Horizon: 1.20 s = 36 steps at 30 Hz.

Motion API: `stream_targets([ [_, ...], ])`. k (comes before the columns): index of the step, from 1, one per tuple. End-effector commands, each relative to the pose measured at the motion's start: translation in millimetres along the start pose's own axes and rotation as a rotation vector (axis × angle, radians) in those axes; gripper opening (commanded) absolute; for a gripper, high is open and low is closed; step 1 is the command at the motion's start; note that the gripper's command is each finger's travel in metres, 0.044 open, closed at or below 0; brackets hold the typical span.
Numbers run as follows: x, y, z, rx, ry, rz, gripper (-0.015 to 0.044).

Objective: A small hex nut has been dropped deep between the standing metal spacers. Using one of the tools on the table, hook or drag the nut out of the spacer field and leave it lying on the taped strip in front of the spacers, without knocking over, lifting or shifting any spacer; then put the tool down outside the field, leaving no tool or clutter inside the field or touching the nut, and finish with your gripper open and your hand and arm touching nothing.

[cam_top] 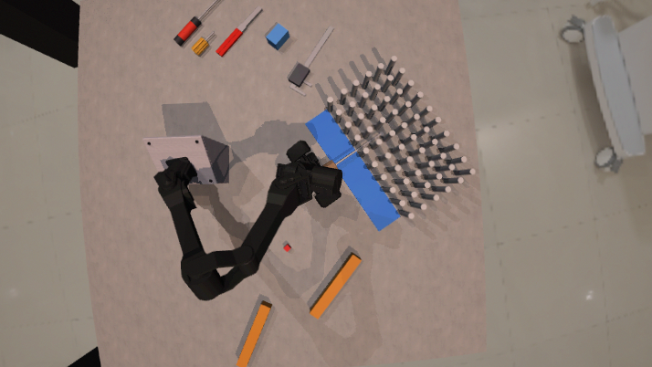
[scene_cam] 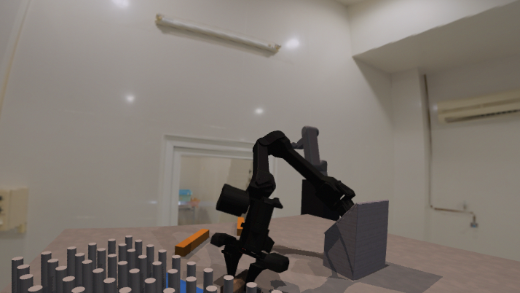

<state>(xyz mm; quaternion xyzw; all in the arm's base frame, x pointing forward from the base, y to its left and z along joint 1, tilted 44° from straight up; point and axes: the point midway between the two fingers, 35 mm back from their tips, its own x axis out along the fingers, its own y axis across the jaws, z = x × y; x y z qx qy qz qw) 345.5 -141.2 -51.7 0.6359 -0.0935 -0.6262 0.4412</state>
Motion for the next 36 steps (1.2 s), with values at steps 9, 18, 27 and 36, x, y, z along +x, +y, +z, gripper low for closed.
stream_targets([
  [9,-2.3,-0.2,6.5,-0.005,0.004,-0.001,0.0000],
  [18,-3.8,-0.3,11.8,-0.005,0.004,-0.001,0.0000],
  [27,-5.2,-0.3,17.1,-0.005,0.004,-0.001,0.0000],
  [36,-6.6,-0.3,22.4,-0.006,0.004,-0.002,0.0000],
])
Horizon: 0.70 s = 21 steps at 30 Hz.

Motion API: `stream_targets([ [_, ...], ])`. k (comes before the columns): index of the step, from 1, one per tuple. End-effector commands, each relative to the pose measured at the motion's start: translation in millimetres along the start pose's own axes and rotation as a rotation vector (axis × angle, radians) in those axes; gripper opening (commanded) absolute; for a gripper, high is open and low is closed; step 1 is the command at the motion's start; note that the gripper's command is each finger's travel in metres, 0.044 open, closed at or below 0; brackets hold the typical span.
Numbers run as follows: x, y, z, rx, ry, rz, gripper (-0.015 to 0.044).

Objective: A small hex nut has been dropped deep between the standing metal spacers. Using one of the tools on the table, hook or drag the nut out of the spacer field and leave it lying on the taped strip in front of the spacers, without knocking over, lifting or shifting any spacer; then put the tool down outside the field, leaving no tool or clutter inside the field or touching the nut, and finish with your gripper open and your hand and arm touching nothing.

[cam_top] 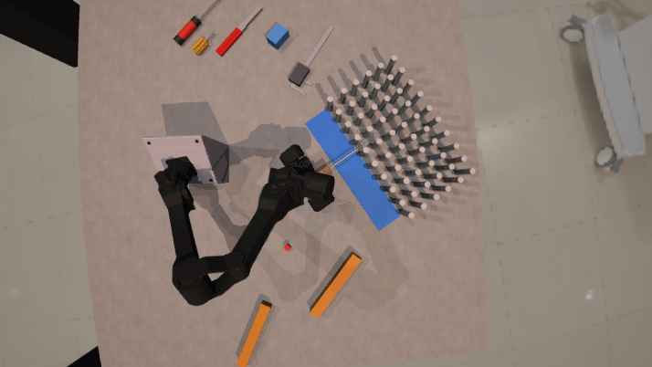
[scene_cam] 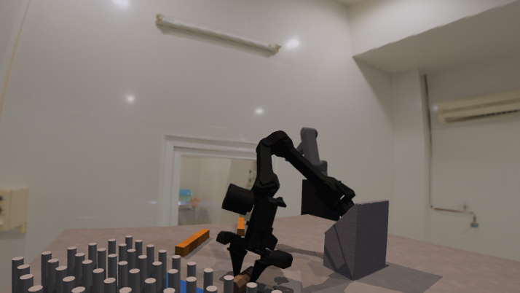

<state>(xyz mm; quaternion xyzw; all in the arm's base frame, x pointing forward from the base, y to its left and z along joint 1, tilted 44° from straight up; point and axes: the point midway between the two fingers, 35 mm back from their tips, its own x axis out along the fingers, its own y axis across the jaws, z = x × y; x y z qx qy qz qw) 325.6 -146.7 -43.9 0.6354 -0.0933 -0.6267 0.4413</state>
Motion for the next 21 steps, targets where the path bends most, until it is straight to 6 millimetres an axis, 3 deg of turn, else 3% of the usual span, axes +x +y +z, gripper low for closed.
stream_targets([
  [1,-1.0,-0.3,1.7,-0.005,0.005,-0.001,0.0000],
  [21,-4.4,-0.3,14.2,-0.005,0.004,-0.001,0.0000],
])
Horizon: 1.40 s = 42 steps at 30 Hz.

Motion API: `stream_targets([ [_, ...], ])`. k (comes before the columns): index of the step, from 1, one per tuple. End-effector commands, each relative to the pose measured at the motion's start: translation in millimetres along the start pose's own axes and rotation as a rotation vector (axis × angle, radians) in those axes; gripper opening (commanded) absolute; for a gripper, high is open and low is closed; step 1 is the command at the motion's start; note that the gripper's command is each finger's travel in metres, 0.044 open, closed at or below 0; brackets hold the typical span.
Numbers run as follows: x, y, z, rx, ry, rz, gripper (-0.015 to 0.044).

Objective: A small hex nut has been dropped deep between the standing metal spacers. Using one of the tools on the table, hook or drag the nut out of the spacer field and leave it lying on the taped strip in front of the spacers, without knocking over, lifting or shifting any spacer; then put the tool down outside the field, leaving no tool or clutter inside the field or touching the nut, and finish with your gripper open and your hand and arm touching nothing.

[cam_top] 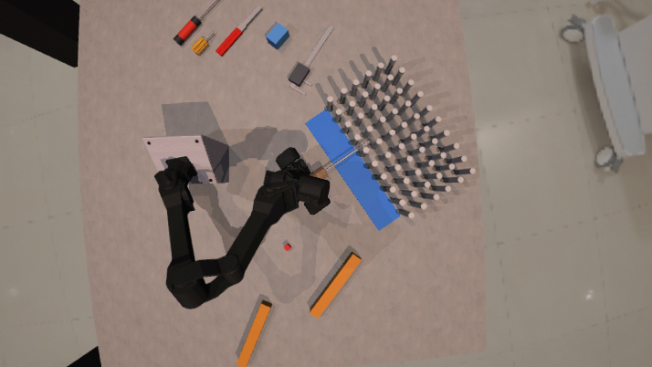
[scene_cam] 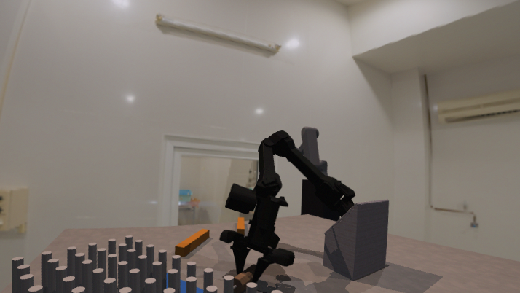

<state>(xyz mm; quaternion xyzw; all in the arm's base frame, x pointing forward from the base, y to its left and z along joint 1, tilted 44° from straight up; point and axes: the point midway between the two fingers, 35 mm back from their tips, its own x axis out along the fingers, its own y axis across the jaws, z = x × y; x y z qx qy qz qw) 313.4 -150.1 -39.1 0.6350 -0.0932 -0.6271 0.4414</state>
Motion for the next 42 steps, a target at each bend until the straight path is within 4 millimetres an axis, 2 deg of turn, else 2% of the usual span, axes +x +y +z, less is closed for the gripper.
stream_targets([
  [1,-1.1,-0.3,1.8,-0.005,0.005,-0.001,0.0000],
  [42,-8.1,-0.4,27.6,-0.006,0.004,-0.002,0.0000],
])
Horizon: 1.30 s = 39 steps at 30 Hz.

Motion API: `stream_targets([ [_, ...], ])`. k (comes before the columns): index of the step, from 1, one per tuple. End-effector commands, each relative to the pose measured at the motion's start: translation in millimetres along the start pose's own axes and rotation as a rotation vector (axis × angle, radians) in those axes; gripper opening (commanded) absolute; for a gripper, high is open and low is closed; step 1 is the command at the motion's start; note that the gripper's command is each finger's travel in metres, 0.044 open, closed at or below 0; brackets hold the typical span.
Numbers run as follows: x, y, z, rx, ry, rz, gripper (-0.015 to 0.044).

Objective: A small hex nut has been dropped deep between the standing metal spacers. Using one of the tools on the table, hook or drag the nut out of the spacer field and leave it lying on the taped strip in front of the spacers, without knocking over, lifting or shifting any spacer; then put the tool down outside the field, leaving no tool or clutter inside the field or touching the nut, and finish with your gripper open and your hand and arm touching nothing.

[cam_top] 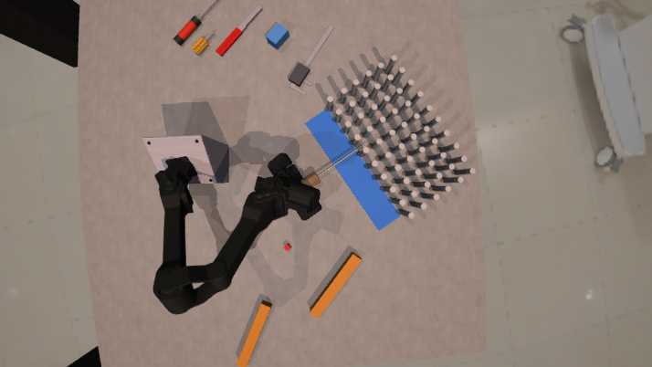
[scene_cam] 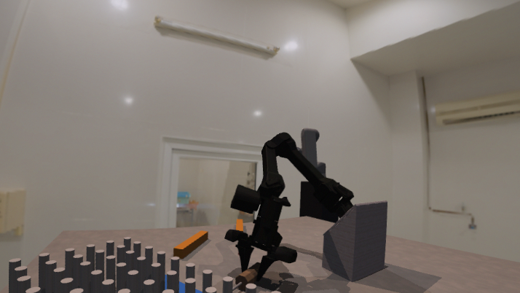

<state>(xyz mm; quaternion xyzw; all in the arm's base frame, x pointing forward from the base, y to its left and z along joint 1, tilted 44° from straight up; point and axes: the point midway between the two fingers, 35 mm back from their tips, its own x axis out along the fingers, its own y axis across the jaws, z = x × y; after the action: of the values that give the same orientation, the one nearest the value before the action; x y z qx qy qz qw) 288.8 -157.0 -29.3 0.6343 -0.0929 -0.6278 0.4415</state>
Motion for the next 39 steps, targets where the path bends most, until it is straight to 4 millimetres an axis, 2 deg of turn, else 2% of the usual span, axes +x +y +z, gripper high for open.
stream_targets([
  [1,-1.0,-0.4,1.8,-0.005,0.005,-0.001,0.0000],
  [39,-7.4,-0.4,24.7,-0.006,0.004,-0.001,0.0000],
])
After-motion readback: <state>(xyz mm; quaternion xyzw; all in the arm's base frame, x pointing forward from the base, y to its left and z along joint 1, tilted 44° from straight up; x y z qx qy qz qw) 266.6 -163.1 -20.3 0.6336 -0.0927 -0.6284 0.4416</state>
